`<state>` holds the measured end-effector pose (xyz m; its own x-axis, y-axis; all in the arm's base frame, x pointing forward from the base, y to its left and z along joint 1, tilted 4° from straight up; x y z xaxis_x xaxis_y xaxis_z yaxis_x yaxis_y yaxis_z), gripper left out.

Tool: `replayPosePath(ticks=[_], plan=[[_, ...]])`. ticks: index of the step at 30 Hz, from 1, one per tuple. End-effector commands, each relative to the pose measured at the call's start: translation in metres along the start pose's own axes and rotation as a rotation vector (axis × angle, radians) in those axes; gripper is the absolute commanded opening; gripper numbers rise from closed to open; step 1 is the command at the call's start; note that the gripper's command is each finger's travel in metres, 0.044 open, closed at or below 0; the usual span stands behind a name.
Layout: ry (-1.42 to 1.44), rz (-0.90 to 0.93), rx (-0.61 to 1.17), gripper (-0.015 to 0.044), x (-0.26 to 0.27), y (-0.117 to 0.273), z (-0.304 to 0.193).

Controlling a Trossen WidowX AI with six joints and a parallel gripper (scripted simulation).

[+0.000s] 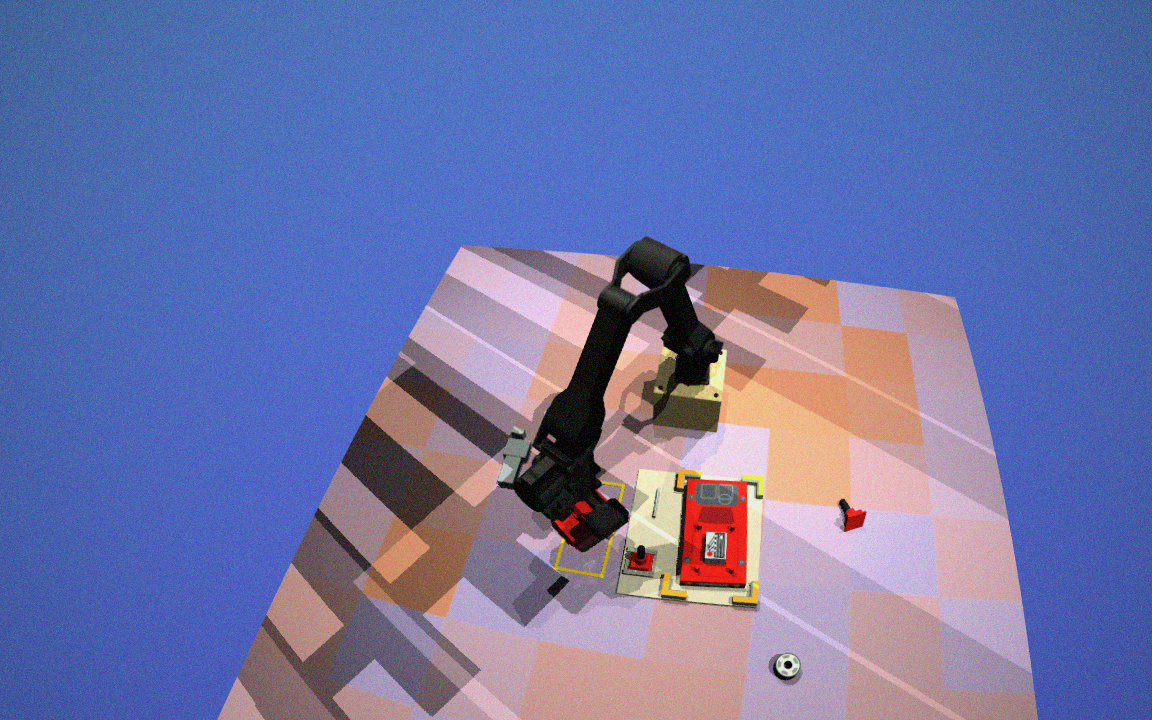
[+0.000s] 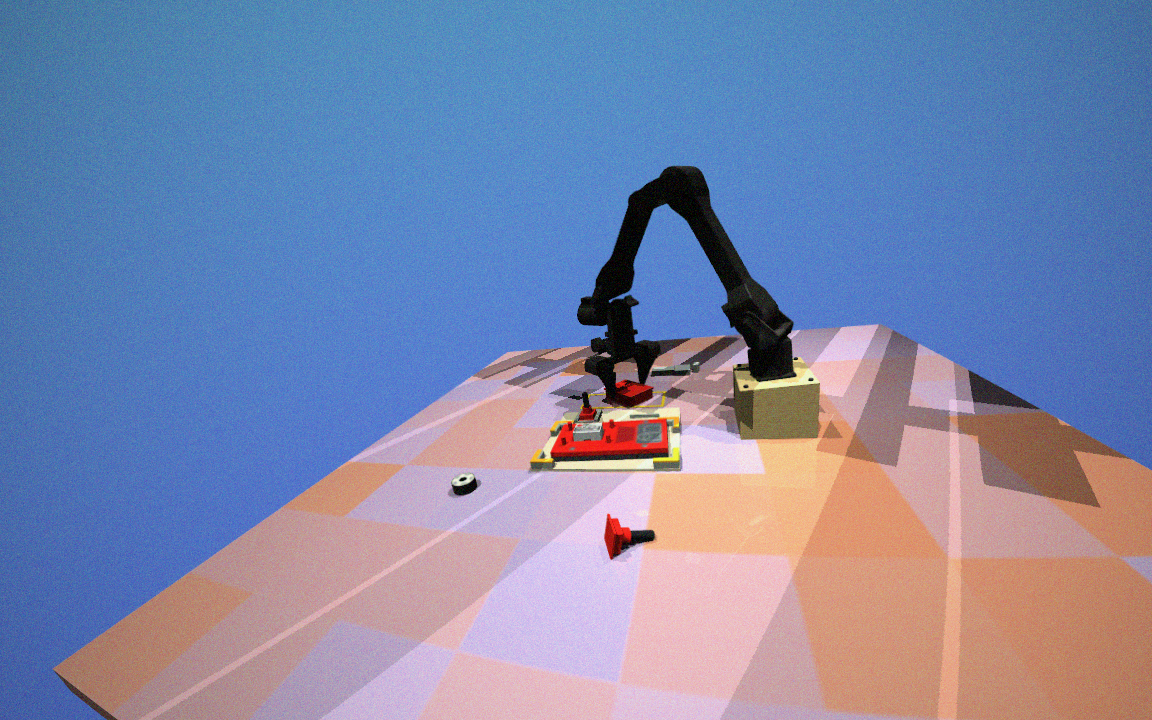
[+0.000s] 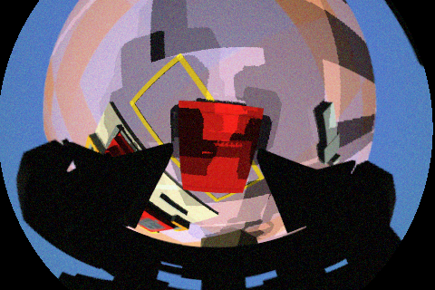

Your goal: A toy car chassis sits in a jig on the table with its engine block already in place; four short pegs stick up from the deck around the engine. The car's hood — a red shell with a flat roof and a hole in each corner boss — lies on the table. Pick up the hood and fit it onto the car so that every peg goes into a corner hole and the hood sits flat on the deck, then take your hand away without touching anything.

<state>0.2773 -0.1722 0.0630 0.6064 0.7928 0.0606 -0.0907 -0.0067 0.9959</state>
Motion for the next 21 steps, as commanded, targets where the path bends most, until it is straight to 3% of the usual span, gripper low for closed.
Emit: replayPosePath(ticks=[1, 8, 11, 21], plan=[[-0.003, -0.004, 0.005, 0.0440, -0.0002, -0.0035, -0.0009], [-0.003, -0.004, 0.005, 0.0440, -0.0002, -0.0069, -0.0010], [0.000, 0.000, 0.000, 0.0361, 0.0000, -0.0039, -0.0001], [0.000, 0.000, 0.000, 0.0295, 0.0000, -0.0039, -0.0001]])
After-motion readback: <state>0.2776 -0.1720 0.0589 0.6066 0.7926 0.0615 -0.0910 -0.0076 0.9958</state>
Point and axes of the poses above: the point midway between the two fingers, 35 mm back from their tips, its own y axis back along the fingers, its own x axis across the jaws, z = x × y, the point moved 9 cm from there along y, back along the fingers, and after that the axes turned 6 degrees about y, right-handed, at the moved point
